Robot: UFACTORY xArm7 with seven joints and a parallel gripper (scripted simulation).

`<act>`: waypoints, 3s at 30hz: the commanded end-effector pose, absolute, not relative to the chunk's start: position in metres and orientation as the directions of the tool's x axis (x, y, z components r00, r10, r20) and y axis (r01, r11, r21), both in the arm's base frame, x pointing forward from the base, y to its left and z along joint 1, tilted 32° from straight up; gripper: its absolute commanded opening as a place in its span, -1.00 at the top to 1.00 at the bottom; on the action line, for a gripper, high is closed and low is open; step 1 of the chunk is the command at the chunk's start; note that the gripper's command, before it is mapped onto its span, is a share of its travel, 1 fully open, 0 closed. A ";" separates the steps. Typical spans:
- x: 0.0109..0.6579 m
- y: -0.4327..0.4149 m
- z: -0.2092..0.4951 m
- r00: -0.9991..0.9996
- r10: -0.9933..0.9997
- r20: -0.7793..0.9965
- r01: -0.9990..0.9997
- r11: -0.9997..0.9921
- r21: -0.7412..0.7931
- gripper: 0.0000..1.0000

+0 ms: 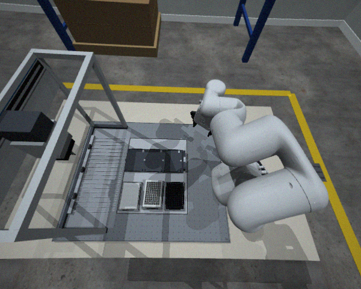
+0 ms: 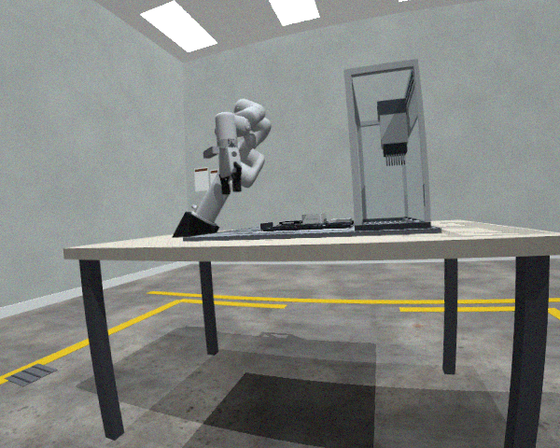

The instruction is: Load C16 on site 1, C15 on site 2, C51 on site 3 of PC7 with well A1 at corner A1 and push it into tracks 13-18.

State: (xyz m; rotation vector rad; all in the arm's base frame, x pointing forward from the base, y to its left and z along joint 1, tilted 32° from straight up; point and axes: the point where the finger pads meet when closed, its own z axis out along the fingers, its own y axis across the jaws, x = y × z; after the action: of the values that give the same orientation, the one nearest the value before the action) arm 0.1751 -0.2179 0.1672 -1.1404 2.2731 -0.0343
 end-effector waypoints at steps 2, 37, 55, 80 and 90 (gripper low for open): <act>0.175 -0.219 0.168 -0.460 -0.740 -0.491 -0.723 0.633 -0.277 -1.00; 0.230 -0.191 0.197 -0.380 -0.839 -0.390 -0.836 0.492 -0.242 -1.00; 0.269 -0.161 0.220 -0.302 -0.900 -0.315 -0.888 0.386 -0.251 -1.00; 0.314 -0.108 0.257 -0.214 -0.944 -0.251 -0.914 0.284 -0.291 -1.00; 0.325 -0.089 0.269 -0.183 -0.955 -0.235 -0.917 0.252 -0.310 -1.00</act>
State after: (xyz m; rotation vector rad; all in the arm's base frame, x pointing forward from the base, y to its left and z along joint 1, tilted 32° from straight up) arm 0.3173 -0.1007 0.2598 -1.7025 2.1637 -0.1259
